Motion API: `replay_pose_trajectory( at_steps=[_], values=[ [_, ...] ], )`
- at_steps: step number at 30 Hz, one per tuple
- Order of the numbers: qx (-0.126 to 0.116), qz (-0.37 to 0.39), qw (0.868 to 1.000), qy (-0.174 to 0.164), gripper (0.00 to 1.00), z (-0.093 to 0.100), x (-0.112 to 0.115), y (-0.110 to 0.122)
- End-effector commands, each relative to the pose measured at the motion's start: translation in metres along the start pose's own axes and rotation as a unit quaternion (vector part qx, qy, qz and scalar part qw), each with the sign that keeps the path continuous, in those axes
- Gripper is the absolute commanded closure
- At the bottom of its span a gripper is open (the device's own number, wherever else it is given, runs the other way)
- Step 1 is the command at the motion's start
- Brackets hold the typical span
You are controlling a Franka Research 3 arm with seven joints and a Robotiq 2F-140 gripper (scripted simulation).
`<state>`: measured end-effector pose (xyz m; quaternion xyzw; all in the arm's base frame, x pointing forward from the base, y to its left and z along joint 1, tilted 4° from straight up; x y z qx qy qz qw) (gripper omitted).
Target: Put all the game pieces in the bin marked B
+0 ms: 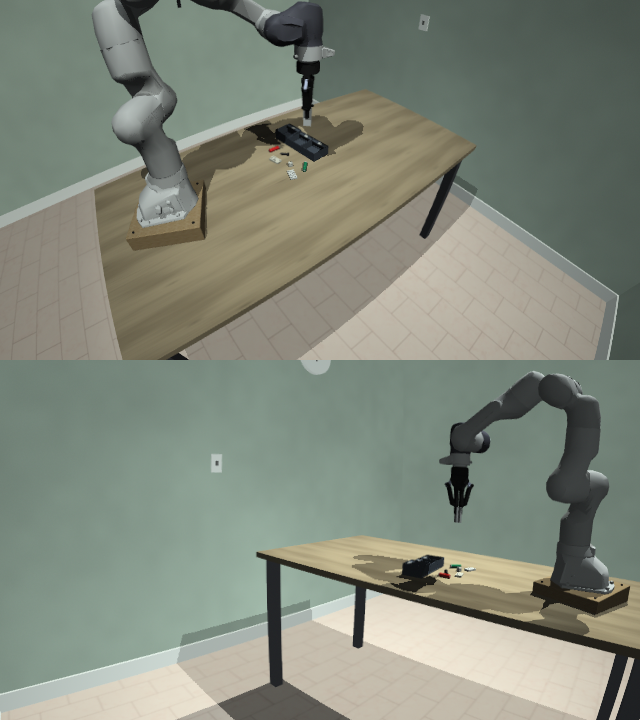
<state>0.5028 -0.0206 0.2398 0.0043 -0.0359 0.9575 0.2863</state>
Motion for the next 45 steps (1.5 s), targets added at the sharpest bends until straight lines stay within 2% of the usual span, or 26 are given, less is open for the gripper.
replay_pose_trajectory(
  at_steps=[1, 5, 7, 12, 14, 16, 19, 21, 25, 27, 31, 33, 35, 39, 45],
  values=[
    [-0.006, 0.078, 0.997, 0.002, 0.95, -0.001, 0.011, -0.005],
    [-0.007, 0.111, 0.994, 0.002, 0.95, -0.001, 0.011, -0.005],
    [-0.004, 0.128, 0.992, 0.002, 0.95, -0.002, 0.025, -0.01],
    [-0.006, 0.167, 0.986, 0.003, 0.95, -0.002, 0.025, -0.01],
    [-0.003, 0.185, 0.983, 0.002, 0.95, -0.004, 0.038, -0.015],
    [-0.003, 0.185, 0.983, 0.002, 0.95, -0.004, 0.038, -0.015],
    [-0.005, 0.221, 0.975, 0.003, 0.95, -0.004, 0.038, -0.014],
    [-0.001, 0.239, 0.971, 0.002, 0.95, -0.005, 0.051, -0.019],
    [-0.003, 0.273, 0.962, 0.003, 0.95, -0.005, 0.051, -0.018],
    [0.001, 0.289, 0.957, 0.002, 0.95, -0.007, 0.064, -0.022],
    [-0.001, 0.322, 0.947, 0.003, 0.95, -0.007, 0.064, -0.022],
    [-0.001, 0.322, 0.947, 0.003, 0.95, -0.007, 0.064, -0.022],
    [0.002, 0.35, 0.937, 0.003, 0.95, -0.009, 0.077, -0.025],
    [0.0, 0.38, 0.925, 0.003, 0.95, -0.009, 0.077, -0.025],
    [0.0, 0.38, 0.925, 0.003, 0.95, -0.009, 0.077, -0.025]
  ],
)
Point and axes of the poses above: the point where the finger pads meet when closed, its own z axis back along the fingers, its own y axis across the jaws, x = y × z, the point moved 5 cm from there along z, back along the fingers, and after that the axes turned 4 degrees about z, right-handed, at the moved point
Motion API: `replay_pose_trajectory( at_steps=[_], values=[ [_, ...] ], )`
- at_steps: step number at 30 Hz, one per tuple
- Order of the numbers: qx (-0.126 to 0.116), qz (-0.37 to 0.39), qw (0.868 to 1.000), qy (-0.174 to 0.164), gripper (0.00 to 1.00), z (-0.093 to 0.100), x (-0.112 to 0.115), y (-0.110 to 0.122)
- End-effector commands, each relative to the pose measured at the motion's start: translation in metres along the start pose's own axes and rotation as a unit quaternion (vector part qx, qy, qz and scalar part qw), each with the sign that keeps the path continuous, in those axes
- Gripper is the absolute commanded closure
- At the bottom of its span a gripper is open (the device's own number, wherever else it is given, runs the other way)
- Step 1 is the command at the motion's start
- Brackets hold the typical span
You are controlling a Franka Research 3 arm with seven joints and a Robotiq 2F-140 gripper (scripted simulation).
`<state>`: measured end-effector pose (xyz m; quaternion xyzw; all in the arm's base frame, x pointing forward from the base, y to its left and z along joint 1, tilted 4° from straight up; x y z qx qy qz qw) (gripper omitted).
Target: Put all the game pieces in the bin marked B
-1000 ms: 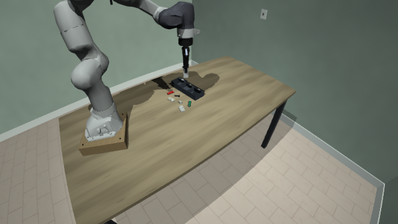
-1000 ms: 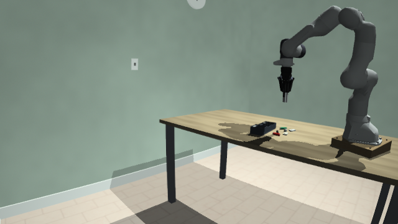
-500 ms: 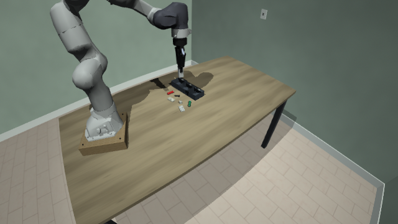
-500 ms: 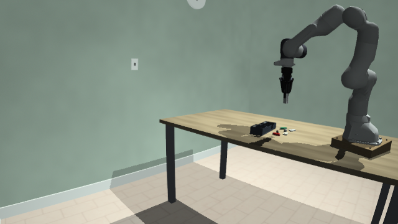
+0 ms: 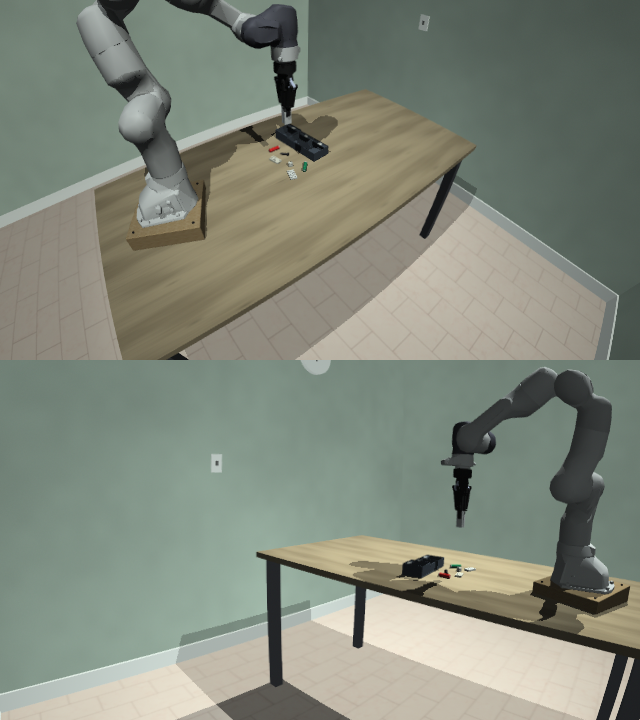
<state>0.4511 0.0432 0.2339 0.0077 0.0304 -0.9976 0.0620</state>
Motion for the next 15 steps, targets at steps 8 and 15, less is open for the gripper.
replay_pose_trajectory(
  at_steps=[8, 15],
  values=[
    [-0.003, 0.037, 0.999, 0.004, 0.95, 0.001, -0.001, 0.0],
    [-0.003, 0.108, 0.994, 0.004, 0.95, -0.022, -0.025, -0.001]
  ],
)
Point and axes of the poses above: the point where the finger pads meet when closed, its own z axis back along the fingers, its own y axis across the jaws, x = y × z, the point moved 5 cm from there along z, back along the fingers, and after that the axes turned 4 degrees about z, right-handed, at the moved point
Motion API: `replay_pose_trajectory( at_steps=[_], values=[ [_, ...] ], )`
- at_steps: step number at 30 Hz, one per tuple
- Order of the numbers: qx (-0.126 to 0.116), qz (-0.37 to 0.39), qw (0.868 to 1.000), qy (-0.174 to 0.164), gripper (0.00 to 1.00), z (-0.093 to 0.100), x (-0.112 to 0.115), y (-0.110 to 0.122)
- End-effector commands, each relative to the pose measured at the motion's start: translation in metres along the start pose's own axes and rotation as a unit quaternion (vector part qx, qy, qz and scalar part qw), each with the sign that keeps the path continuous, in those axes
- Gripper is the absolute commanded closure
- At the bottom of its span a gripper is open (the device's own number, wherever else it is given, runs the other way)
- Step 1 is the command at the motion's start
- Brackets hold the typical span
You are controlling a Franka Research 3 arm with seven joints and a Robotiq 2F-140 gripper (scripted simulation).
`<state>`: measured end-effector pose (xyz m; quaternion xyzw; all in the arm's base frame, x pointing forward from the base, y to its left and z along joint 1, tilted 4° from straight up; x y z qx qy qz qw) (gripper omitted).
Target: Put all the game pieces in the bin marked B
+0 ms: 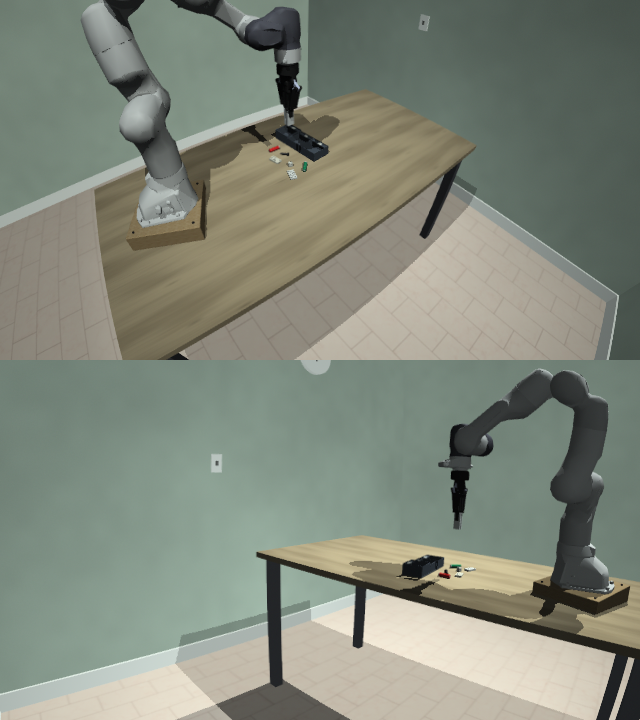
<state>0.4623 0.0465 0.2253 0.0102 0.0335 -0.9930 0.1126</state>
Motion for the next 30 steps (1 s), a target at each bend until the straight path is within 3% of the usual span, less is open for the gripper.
replay_pose_trajectory(
  at_steps=[1, 5, 7, 18, 30],
  values=[
    [0.001, 0.057, 0.998, 0.003, 0.95, -0.019, -0.02, 0.003],
    [0.001, 0.057, 0.998, 0.003, 0.95, -0.041, -0.045, 0.005],
    [0.001, 0.057, 0.998, 0.003, 0.95, -0.041, -0.045, 0.005],
    [0.001, 0.057, 0.998, 0.003, 0.95, -0.1, -0.11, 0.01],
    [0.001, 0.057, 0.998, 0.003, 0.95, -0.1, -0.11, 0.01]
  ],
)
Point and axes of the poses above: the point where the finger pads meet when closed, its own z axis back along the fingers, its own y axis across the jaws, x = y × z, the point moved 5 cm from there along z, back along the fingers, and after that the axes turned 4 degrees about z, right-handed, at the moved point
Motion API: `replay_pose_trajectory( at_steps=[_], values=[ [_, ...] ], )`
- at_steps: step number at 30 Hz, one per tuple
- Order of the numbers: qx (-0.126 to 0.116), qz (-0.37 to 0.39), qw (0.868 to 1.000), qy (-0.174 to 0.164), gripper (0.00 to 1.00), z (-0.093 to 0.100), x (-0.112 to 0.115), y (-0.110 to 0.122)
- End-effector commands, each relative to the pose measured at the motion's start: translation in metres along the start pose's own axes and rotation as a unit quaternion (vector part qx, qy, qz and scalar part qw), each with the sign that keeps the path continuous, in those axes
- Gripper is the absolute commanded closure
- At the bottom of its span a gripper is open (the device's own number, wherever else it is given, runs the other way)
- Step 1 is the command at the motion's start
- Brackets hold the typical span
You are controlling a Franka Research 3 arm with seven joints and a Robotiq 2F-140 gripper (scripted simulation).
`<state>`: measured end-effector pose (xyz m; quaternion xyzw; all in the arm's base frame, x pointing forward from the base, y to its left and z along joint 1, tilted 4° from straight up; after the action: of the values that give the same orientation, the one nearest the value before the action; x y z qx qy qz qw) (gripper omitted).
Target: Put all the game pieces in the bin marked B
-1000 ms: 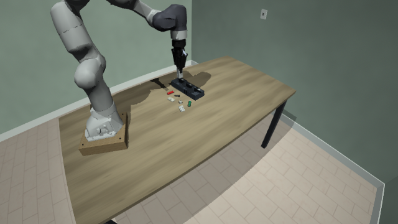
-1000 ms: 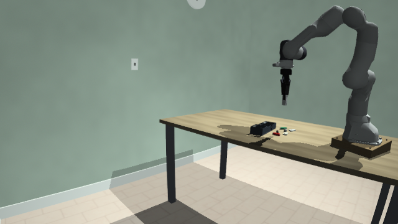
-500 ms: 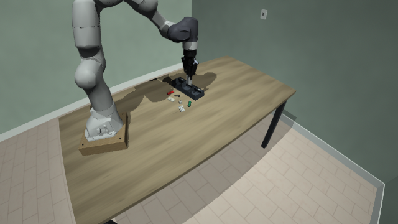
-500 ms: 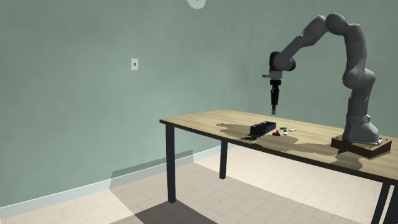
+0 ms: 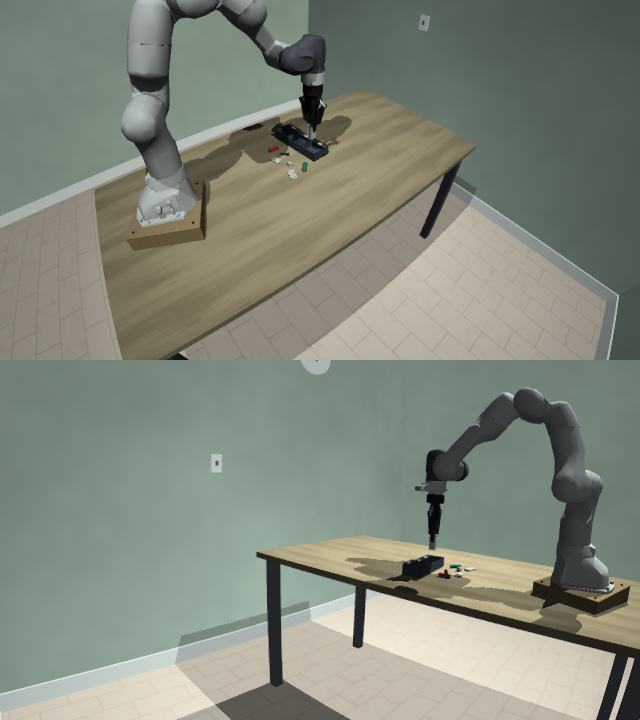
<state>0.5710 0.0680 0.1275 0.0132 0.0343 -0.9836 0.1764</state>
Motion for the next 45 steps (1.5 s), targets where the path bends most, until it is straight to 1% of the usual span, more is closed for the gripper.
replay_pose_trajectory(
  at_steps=[1, 9, 11, 24, 45],
  values=[
    [0.002, -0.007, 1.0, 0.002, 0.95, -0.003, -0.002, 0.001],
    [0.002, -0.007, 1.0, 0.002, 0.95, -0.024, -0.002, 0.001],
    [0.002, -0.007, 1.0, 0.002, 0.95, -0.024, -0.002, 0.001],
    [0.002, -0.007, 1.0, 0.002, 0.95, -0.059, -0.002, 0.001],
    [0.002, -0.007, 1.0, 0.002, 0.95, -0.059, -0.002, 0.001]
  ],
)
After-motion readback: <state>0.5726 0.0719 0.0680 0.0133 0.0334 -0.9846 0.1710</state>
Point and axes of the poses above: the point where the finger pads meet when closed, its own z axis back along the fingers, its own y axis across the jaws, x = y × z, the point moved 5 cm from there along z, back along the fingers, and after that the axes turned 4 degrees about z, right-handed, at the moved point
